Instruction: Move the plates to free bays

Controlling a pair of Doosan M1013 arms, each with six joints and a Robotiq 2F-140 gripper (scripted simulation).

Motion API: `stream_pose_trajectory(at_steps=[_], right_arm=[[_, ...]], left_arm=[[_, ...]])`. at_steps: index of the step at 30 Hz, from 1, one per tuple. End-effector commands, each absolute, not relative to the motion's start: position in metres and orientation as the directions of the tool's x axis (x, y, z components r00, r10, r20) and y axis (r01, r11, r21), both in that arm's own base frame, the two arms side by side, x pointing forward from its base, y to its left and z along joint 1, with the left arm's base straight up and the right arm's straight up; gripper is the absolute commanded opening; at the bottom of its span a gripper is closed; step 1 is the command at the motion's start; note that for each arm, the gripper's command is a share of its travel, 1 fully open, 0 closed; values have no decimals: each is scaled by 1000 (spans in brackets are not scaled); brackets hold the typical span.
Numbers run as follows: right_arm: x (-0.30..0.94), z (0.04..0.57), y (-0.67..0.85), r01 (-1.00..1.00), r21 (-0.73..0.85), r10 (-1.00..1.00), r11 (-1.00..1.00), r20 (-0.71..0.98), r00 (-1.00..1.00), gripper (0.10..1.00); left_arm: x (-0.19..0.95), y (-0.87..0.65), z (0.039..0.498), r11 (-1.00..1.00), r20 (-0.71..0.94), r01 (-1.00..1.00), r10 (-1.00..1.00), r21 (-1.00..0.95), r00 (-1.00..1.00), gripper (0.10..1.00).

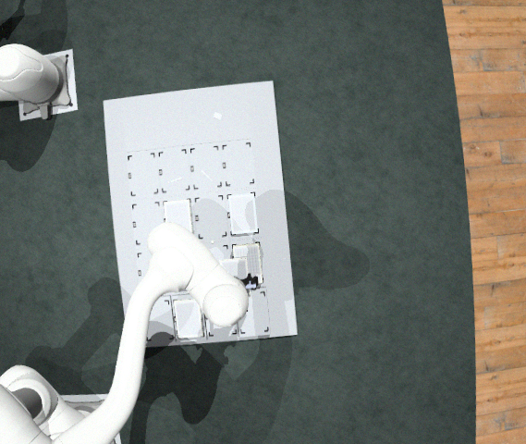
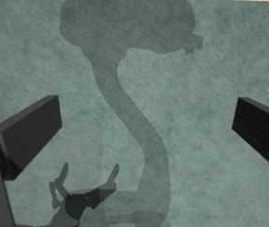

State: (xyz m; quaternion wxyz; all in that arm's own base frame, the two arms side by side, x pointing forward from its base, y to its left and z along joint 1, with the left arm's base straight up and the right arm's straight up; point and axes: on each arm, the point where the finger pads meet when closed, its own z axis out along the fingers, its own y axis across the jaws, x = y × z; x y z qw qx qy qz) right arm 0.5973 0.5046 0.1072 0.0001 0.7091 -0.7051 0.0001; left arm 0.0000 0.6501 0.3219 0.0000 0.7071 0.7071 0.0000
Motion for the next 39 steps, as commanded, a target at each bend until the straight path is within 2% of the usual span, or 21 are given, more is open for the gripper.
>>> stream_pose_trajectory(at_steps=[1, 39], right_arm=[[595, 108, 512, -1000, -1, -1000, -6, -1, 6, 99], [567, 108, 598, -1000, -1, -1000, -6, -1, 6, 99]], left_arm=[[0, 650, 323, 0, 1, 1000, 1000, 0, 0, 1000], [0, 650, 323, 0, 1, 1000, 1000, 0, 0, 1000]])
